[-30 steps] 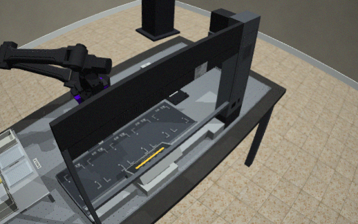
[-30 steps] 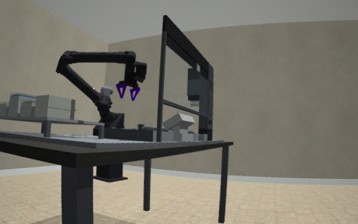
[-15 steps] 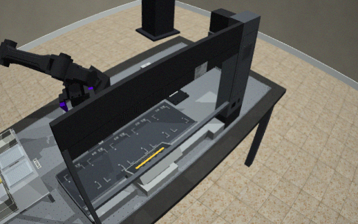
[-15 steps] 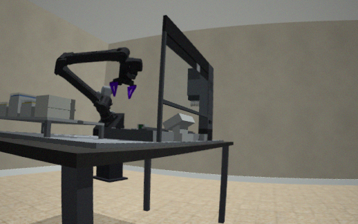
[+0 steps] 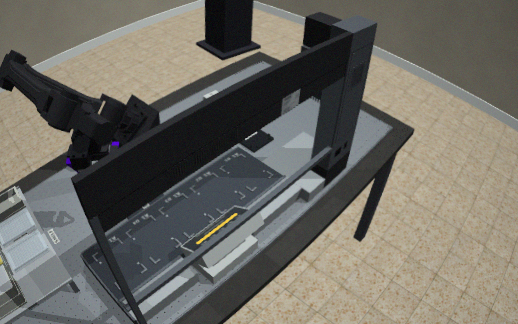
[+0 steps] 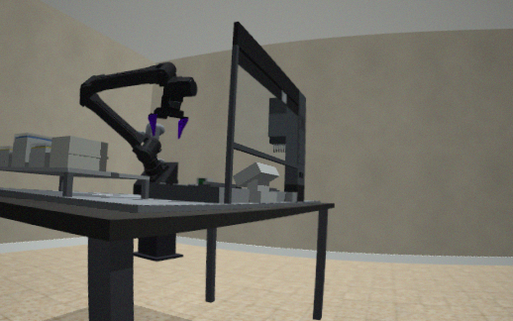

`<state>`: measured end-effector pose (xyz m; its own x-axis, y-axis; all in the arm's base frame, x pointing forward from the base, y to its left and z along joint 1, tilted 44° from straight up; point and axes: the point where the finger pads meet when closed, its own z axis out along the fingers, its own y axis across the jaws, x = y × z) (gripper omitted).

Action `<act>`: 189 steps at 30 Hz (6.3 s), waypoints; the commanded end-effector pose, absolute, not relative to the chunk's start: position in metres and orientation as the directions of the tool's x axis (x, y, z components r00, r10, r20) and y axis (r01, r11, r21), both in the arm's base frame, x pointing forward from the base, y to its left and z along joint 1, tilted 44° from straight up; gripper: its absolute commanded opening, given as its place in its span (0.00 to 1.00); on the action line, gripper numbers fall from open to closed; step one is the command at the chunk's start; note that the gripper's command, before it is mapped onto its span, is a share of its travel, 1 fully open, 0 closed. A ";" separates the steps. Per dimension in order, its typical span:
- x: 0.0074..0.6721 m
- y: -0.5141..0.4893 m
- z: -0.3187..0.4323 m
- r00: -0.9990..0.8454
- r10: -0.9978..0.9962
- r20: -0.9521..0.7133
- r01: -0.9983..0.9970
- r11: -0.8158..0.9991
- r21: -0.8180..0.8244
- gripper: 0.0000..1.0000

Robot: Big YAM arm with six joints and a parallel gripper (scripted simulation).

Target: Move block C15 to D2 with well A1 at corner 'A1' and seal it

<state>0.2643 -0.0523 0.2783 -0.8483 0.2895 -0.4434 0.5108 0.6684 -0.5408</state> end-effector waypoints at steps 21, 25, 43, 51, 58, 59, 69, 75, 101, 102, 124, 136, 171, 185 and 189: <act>0.300 -0.125 0.376 -0.506 0.549 -0.665 0.842 0.480 -0.245 1.00; 0.302 -0.136 0.386 -0.454 0.575 -0.680 0.871 0.446 -0.205 1.00; 0.317 -0.189 0.441 -0.176 0.674 -0.718 0.967 0.256 0.003 1.00; 0.324 -0.216 0.469 -0.039 0.701 -0.712 0.983 0.156 0.100 1.00; 0.327 -0.238 0.492 -0.073 0.699 -0.711 0.983 0.172 0.068 1.00; 0.327 -0.238 0.492 -0.073 0.699 -0.711 0.983 0.172 0.068 1.00; 0.336 -0.269 0.524 -0.072 0.697 -0.713 0.983 0.172 0.068 1.00; 0.342 -0.289 0.544 -0.072 0.696 -0.715 0.983 0.172 0.068 1.00; 0.354 -0.334 0.608 -0.068 0.684 -0.726 0.980 0.182 0.079 1.00; 0.354 -0.334 0.608 -0.068 0.684 -0.726 0.980 0.182 0.079 1.00; 0.355 -0.335 0.607 -0.068 0.686 -0.725 0.980 0.180 0.079 1.00; 0.355 -0.350 0.585 -0.071 0.691 -0.720 0.983 0.172 0.069 1.00; 0.360 -0.345 0.590 -0.067 0.688 -0.723 0.981 0.178 0.079 1.00; 0.297 -0.355 0.588 -0.065 0.681 -0.729 0.982 0.173 0.074 1.00; 0.277 -0.357 0.587 -0.066 0.680 -0.730 0.982 0.173 0.072 1.00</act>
<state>0.2981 -0.3591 0.5716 -0.0696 0.7088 -0.7020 0.9841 0.1639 0.0680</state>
